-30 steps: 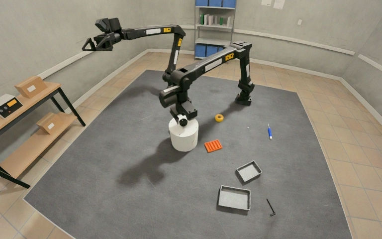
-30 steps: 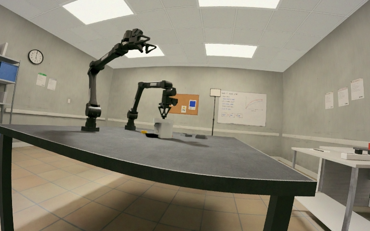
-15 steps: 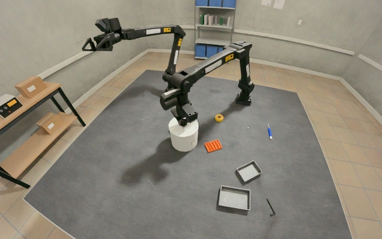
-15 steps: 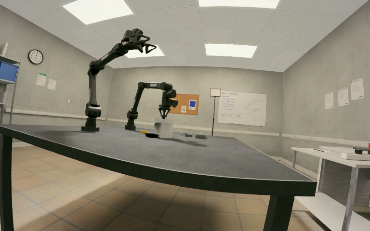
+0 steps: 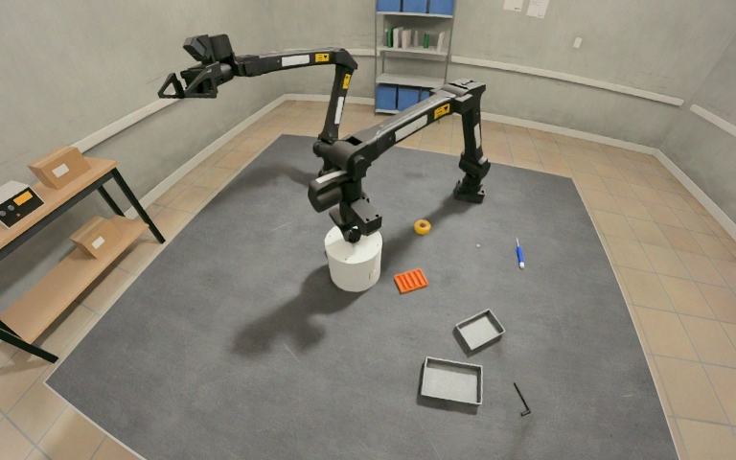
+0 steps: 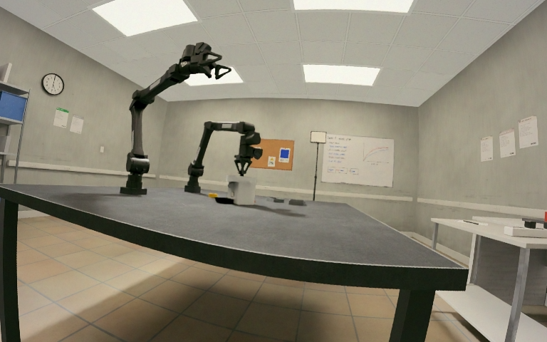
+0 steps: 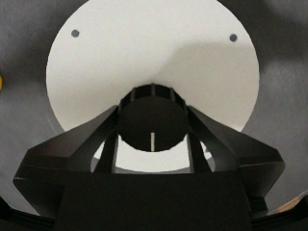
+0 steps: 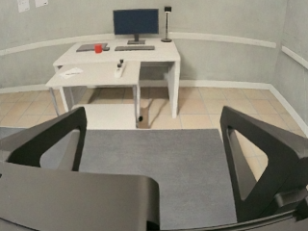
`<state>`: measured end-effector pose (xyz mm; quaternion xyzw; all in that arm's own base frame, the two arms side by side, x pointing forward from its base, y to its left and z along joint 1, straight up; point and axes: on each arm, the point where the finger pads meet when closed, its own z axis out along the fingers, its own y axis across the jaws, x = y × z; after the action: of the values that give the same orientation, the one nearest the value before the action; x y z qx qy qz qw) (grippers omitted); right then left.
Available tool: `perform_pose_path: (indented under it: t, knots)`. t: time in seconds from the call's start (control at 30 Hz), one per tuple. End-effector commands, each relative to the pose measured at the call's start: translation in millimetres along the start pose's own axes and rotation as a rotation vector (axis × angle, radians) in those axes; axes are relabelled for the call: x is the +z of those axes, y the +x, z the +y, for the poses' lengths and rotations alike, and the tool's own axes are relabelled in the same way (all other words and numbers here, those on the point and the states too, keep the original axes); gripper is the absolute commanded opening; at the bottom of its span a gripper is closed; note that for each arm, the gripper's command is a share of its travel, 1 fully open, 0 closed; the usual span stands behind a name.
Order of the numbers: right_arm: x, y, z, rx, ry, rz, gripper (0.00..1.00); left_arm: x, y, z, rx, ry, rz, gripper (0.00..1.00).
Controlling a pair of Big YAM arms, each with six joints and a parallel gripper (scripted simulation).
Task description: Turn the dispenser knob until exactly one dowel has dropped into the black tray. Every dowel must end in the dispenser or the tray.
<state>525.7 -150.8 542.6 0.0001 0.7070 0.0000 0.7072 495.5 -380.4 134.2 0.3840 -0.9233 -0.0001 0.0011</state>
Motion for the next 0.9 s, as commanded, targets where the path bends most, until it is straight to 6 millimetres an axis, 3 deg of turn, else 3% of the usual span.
perform_pose_path:
  t: [0.0,0.37,0.47,0.5,0.67,0.7,0.87]
  knots:
    - [-5,-8,10,-0.021,-0.012,-0.011,1.0,22,-6,-3,-0.151,-0.031,-0.005,0.0]
    - [-5,-8,10,-0.021,-0.012,-0.011,1.0,15,-6,-7,-0.442,-0.021,-0.009,0.0]
    - [-5,-8,10,-0.021,-0.012,-0.011,1.0,15,-6,-7,-0.378,-0.021,-0.008,0.0]
    - [-5,-8,10,-0.021,-0.012,-0.011,1.0,15,-4,-9,-0.491,-0.016,-0.009,0.0]
    - [-5,-8,10,-0.021,-0.012,-0.011,1.0,4,-5,-15,-0.578,0.0,-0.008,0.0]
    - [-5,-8,10,-0.021,-0.012,-0.011,1.0,19,-6,-5,-0.513,-0.028,-0.01,0.59]
    - [-5,-8,10,-0.021,-0.012,-0.011,1.0,19,-5,-5,-0.522,-0.029,-0.006,0.59]
